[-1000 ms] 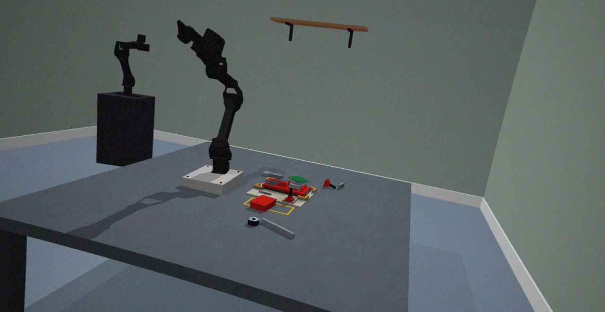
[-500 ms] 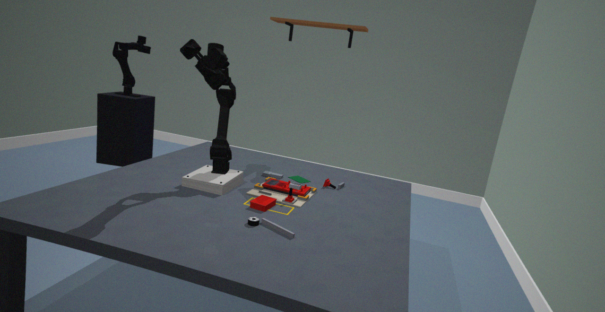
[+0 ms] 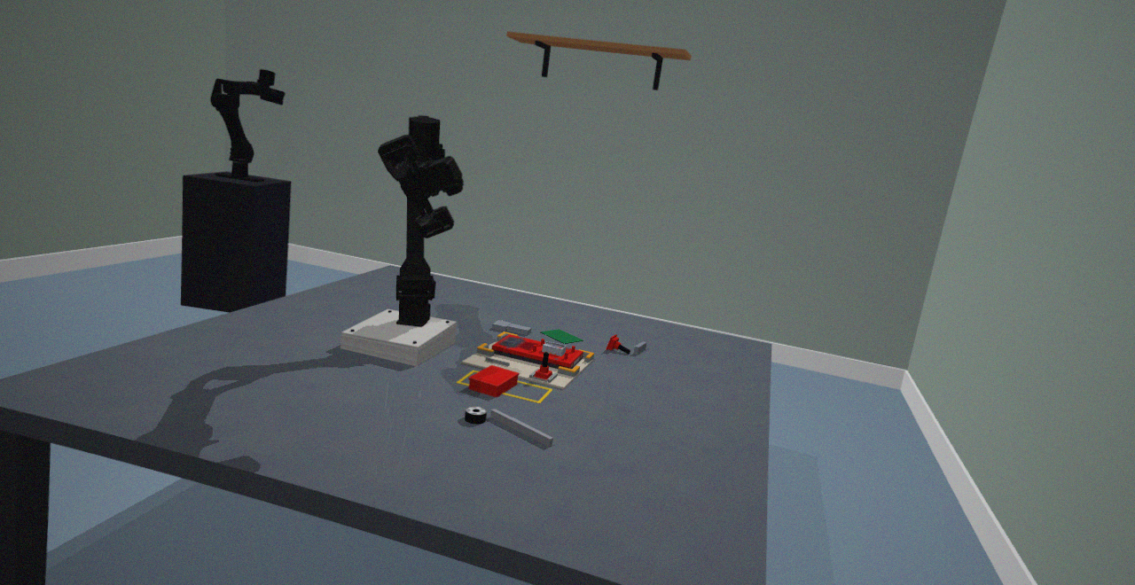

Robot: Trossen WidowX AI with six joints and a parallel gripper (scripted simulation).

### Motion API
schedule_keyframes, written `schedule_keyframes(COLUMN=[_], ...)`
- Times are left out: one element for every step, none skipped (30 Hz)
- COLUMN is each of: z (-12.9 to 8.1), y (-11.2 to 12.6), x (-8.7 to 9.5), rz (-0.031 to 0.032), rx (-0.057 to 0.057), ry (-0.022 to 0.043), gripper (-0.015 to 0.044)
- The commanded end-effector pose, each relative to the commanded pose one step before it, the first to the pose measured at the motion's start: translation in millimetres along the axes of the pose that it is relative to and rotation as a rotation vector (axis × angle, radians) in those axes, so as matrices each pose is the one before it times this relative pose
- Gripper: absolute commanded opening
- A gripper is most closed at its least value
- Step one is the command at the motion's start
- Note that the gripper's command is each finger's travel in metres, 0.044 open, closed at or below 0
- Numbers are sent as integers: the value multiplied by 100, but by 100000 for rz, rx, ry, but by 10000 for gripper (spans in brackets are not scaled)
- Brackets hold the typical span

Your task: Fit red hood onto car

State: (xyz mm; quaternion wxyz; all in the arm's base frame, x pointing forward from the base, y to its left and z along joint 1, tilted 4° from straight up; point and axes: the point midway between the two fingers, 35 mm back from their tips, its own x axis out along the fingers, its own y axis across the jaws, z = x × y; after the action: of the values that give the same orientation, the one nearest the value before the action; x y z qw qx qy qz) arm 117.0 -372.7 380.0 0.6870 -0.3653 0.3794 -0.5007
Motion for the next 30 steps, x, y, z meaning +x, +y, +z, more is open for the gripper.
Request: schedule_keyframes(z=[535, 283, 311, 337, 363, 387, 437, 466, 491, 514, 536, 557, 576, 594, 610, 626, 683, 721, 736, 748, 759, 769, 776, 782, 786, 789, 830, 847, 844, 829], y=[5234, 1076, 1061, 1045, 1028, 1010, 1055, 1042, 1020, 996, 972, 948, 923, 897, 871, 845, 842, 838, 803, 769, 735, 701, 667, 633, 600, 567, 532, 512, 479, 440], x=[1419, 378, 381, 384, 386, 389, 415, 420, 422, 424, 426, 427, 428, 429, 430, 430, 492, 507, 506, 505, 503, 500, 498, 495, 491, 487, 486, 493, 487, 475], rz=[17397, 3809, 3796, 3780, 3764, 3746, 3965, 3975, 3952, 3928, 3904, 3879, 3854, 3829, 3804, 3779, 4103, 4210, 4180, 4151, 4123, 4096, 4070, 4045, 4022, 4000, 4007, 4081, 4065, 3995], rx=[-12915, -3062, -3105, -3147, -3188, -3228, -3478, -3551, -3594, -3636, -3677, -3716, -3754, -3790, -3825, -3858, -4272, -4449, -4483, -4513, -4541, -4565, -4587, -4606, -4622, -4635, -4680, -4796, -4800, -4734], ry=[169, -158, -223, -286, -346, -404, -491, -556, -614, -670, -724, -774, -822, -868, -911, -952, -1050, -1136, -1184, -1231, -1274, -1316, -1356, -1394, -1431, -1467, -1534, -1597, -1624, -1628], gripper=[440, 440, 440, 440, 440, 440, 440, 440, 440, 440, 440, 440, 440, 440, 440, 440, 440, 440, 440, 440, 440, 440, 440, 440, 440, 440, 440, 440, 440, 440])
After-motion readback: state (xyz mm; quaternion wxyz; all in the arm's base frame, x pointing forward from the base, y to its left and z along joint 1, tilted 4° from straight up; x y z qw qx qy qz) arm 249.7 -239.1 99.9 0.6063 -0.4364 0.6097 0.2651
